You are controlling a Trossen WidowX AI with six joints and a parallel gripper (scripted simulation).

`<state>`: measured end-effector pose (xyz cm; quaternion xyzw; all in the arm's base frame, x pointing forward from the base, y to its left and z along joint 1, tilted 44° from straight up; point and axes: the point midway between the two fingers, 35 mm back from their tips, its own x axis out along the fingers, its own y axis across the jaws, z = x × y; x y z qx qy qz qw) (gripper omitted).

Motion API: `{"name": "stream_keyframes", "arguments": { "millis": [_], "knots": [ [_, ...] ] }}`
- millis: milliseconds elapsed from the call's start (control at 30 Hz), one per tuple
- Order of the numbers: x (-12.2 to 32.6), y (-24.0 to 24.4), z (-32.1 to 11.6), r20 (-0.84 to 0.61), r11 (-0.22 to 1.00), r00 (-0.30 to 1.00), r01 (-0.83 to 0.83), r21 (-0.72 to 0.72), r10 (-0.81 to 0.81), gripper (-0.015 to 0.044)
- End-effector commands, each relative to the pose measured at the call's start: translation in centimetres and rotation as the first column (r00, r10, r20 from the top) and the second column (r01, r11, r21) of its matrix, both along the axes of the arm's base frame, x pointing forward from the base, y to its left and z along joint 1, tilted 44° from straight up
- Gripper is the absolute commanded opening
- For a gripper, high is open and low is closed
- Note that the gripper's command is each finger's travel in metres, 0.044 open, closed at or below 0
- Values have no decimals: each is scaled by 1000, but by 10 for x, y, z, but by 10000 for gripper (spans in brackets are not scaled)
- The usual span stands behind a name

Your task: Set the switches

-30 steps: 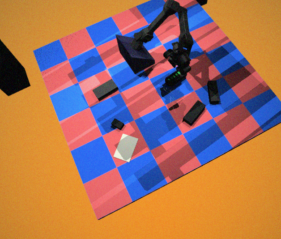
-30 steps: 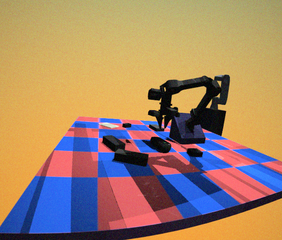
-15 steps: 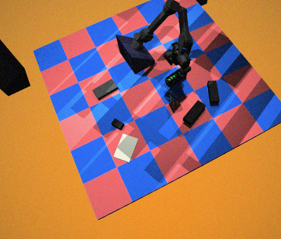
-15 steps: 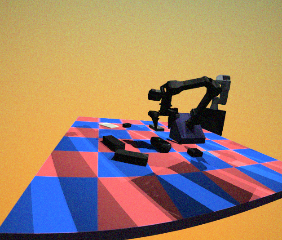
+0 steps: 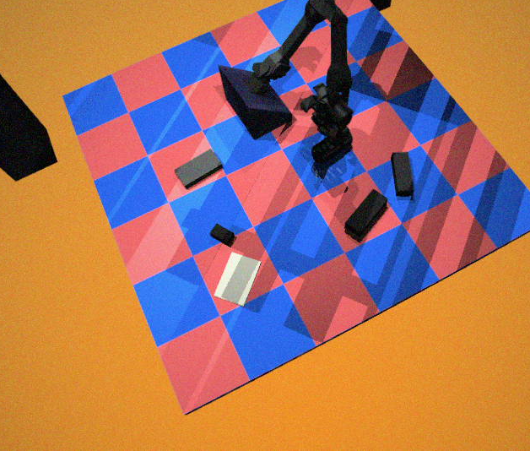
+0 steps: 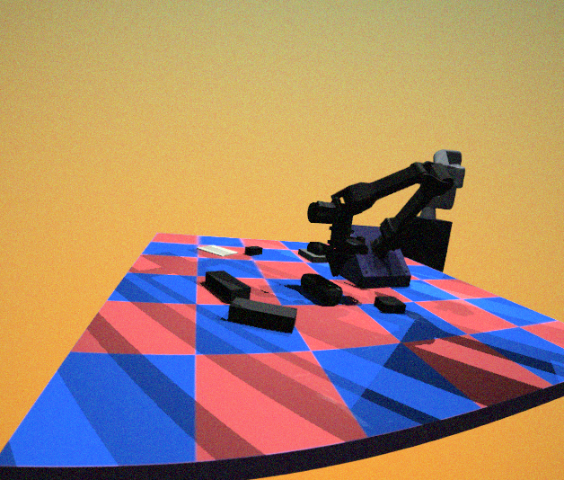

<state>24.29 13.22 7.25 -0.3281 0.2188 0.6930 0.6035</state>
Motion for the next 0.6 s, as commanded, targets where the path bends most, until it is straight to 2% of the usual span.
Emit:
{"name": "stream_keyframes", "arguments": {
  "millis": [0, 567],
  "knots": [
    [-1, 0, 0, 3, 1000, 1000, 7, -3, -7, 0],
    [-1, 1, 0, 5, 1000, 1000, 2, 0, -2, 0]
  ]
}}
